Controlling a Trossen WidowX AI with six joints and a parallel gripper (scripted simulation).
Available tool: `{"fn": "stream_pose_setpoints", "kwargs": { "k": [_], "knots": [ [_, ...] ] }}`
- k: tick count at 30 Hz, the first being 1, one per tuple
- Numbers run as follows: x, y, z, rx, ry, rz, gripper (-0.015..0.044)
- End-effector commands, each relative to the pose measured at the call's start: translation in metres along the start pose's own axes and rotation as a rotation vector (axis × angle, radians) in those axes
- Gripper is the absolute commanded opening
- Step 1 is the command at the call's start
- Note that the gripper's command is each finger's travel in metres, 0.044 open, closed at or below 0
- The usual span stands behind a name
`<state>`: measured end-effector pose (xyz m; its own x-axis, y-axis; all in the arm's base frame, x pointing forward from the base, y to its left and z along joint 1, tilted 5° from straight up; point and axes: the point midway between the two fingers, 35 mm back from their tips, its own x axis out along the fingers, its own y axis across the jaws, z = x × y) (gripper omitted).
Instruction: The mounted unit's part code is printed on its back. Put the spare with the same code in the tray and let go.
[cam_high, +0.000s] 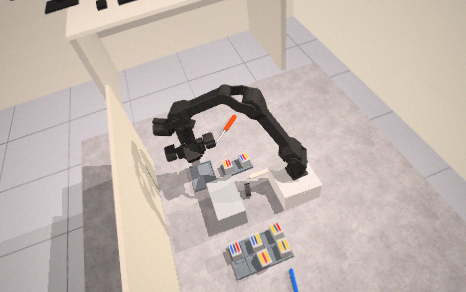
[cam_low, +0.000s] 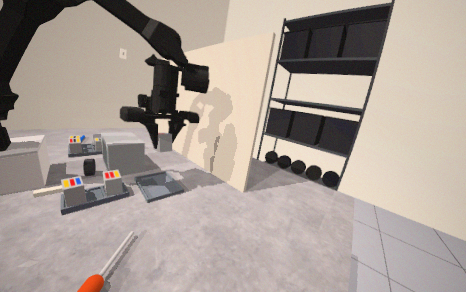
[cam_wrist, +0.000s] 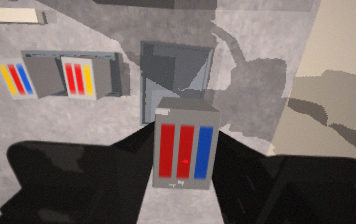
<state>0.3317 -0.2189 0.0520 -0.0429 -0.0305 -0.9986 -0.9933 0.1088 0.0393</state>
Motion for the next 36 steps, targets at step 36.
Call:
{"fn": "stream_pose_setpoints", "kwargs": {
  "k": [36],
  "knots": [
    [0.042,0.002,0.000,-0.005,0.002,0.006,0.0000]
  ]
}}
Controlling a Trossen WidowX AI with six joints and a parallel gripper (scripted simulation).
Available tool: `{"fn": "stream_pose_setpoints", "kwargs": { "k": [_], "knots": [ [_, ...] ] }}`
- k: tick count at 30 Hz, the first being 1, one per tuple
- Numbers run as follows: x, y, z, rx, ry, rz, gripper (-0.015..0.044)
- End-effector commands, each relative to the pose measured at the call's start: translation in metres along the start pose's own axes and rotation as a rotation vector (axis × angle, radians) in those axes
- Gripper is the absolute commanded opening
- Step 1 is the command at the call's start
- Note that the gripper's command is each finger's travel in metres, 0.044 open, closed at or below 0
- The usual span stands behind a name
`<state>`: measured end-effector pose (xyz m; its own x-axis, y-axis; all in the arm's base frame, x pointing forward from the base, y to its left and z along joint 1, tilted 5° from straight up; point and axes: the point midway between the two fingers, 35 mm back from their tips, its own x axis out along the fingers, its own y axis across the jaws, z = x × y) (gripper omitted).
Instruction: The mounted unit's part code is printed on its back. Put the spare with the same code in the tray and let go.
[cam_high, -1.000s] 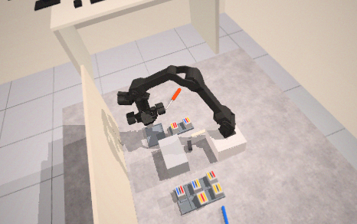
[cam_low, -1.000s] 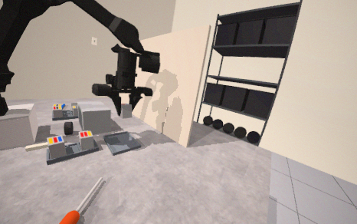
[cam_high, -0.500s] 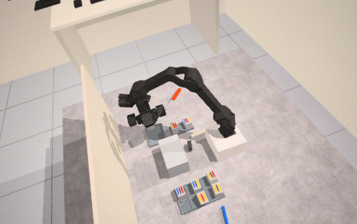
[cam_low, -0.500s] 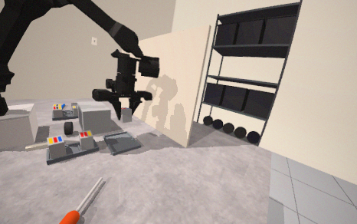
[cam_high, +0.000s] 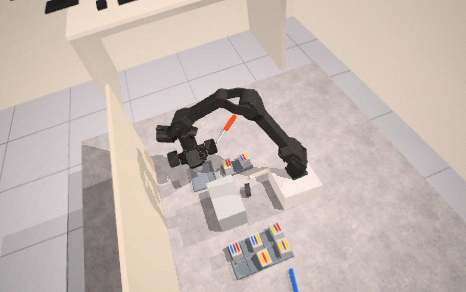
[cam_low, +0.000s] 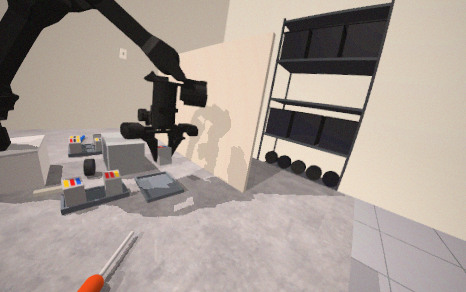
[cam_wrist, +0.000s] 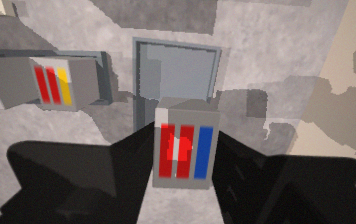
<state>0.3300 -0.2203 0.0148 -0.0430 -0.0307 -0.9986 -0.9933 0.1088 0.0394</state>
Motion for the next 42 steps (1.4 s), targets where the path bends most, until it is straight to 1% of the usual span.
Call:
{"fn": "stream_pose_setpoints", "kwargs": {
  "k": [1,42],
  "knots": [
    [0.006,0.002,0.000,-0.005,0.002,0.006,0.0000],
    [0.047,0.008,0.002,-0.005,0.002,0.007,0.0000]
  ]
}}
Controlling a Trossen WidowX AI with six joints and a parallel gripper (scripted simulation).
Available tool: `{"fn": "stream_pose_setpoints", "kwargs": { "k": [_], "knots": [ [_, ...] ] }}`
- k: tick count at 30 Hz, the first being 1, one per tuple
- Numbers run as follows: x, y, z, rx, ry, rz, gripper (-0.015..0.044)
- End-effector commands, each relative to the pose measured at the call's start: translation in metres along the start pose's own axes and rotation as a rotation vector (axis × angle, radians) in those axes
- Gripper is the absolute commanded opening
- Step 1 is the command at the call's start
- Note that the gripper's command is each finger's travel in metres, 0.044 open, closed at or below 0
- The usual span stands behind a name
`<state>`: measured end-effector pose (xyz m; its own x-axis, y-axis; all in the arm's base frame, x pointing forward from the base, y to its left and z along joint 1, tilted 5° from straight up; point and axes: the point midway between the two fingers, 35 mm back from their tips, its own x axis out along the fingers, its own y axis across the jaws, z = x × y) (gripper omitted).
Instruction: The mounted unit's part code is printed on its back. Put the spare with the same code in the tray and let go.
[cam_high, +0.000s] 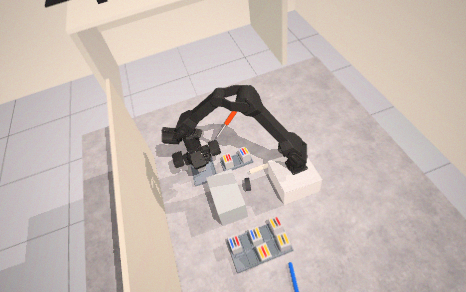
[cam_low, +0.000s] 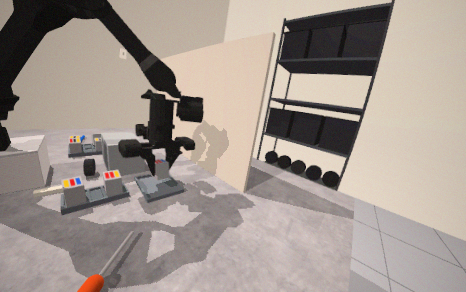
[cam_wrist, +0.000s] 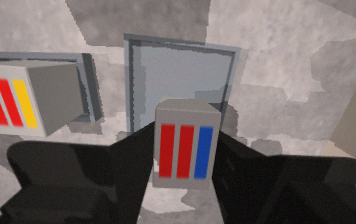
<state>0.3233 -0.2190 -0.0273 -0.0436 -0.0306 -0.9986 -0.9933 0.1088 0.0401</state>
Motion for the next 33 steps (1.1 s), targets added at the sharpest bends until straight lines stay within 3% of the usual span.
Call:
{"fn": "stream_pose_setpoints", "kwargs": {
  "k": [1,14,30,33],
  "knots": [
    [0.006,0.003,0.000,-0.005,0.002,0.006,0.0000],
    [0.016,0.005,0.001,-0.005,0.002,0.007,0.0000],
    [0.013,0.003,0.001,0.000,-0.001,0.001,0.0420],
    [0.002,0.001,0.001,-0.001,0.000,0.002,0.0440]
  ]
}}
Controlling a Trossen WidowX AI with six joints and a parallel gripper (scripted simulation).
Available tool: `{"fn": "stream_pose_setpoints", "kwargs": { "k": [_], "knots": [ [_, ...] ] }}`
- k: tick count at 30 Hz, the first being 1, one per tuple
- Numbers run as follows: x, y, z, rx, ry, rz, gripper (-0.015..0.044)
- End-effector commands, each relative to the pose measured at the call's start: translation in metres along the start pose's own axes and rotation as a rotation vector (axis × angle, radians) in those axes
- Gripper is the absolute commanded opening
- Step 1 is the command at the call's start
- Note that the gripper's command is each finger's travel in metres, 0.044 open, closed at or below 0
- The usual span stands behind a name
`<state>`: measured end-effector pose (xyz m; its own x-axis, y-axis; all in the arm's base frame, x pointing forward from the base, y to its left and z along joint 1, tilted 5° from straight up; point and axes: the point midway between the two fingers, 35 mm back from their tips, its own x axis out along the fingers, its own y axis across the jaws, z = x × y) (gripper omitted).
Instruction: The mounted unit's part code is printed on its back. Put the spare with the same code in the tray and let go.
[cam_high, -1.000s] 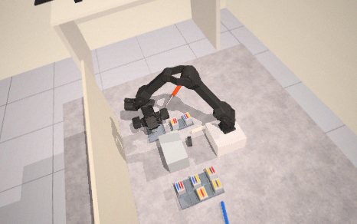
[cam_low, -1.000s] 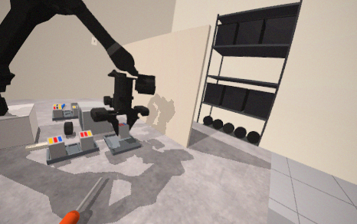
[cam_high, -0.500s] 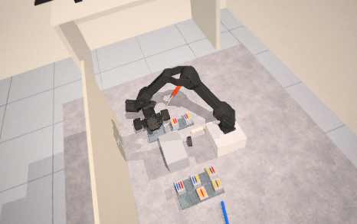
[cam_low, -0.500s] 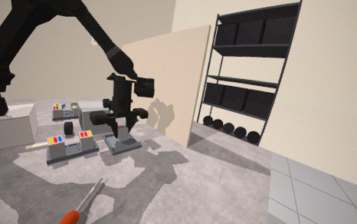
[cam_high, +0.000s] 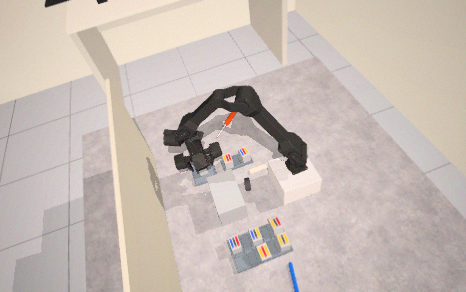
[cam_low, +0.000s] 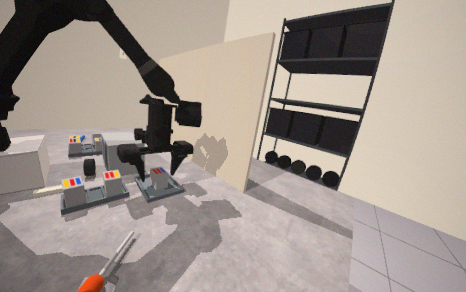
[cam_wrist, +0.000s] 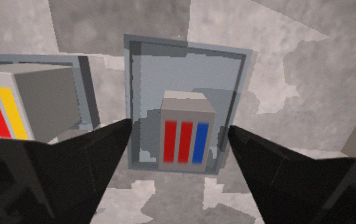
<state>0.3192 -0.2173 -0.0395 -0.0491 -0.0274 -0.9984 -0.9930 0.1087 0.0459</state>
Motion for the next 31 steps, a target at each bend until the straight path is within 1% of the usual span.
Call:
{"fn": "stream_pose_setpoints", "kwargs": {
  "k": [1,5,7,31],
  "knots": [
    [-0.025,-0.003,-0.002,-0.001,0.003,-0.004,0.0440],
    [-0.095,-0.001,-0.001,-0.004,0.004,-0.001,0.0440],
    [-0.107,0.001,0.000,-0.004,0.004,0.000,0.0440],
    [-0.104,-0.002,-0.001,-0.008,0.009,-0.017,0.0440]
  ]
}}
